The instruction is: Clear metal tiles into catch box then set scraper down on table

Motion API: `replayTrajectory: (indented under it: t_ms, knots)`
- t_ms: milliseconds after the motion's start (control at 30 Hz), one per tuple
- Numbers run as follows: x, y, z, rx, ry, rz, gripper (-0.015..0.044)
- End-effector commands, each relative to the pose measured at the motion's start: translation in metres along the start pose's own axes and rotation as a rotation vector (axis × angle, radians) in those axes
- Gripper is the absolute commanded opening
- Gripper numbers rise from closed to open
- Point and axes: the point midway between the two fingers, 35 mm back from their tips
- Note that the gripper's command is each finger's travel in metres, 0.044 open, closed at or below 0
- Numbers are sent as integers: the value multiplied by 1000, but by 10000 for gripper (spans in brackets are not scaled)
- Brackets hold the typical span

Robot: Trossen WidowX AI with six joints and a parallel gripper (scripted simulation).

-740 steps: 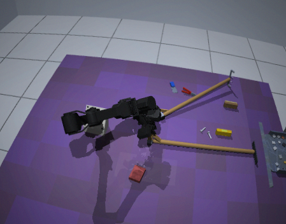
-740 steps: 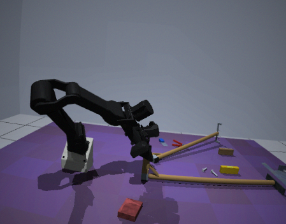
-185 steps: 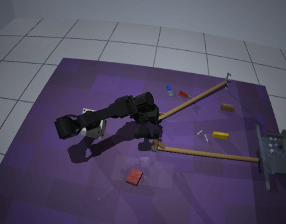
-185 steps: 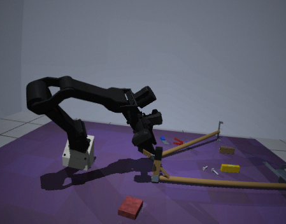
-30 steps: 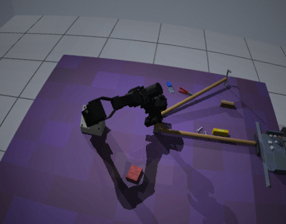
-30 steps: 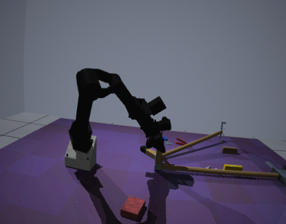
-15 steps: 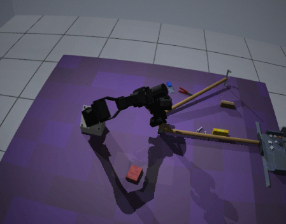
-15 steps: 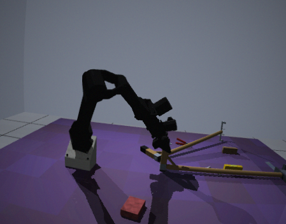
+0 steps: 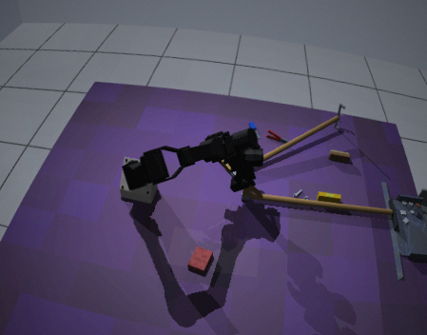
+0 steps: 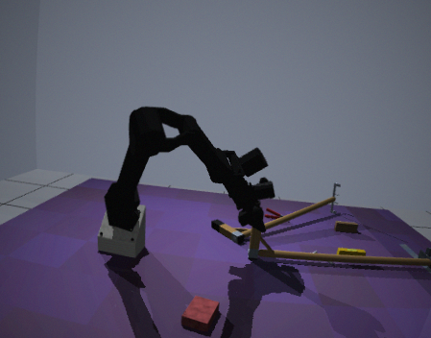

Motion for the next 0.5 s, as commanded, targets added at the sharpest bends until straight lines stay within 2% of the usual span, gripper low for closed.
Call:
replayTrajectory:
  t_ms: [0, 467]
  knots:
    - [8, 2, -3, 1, 8, -10, 0]
    - [25, 15, -1, 1, 9, -11, 0]
Point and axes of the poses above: the point midway between the two fingers, 35 mm back from their tips, its own y axis out along the fingers, its own z axis across the jaws, x = y × z, and after that the axes turned 9 degrees about -y, right-handed
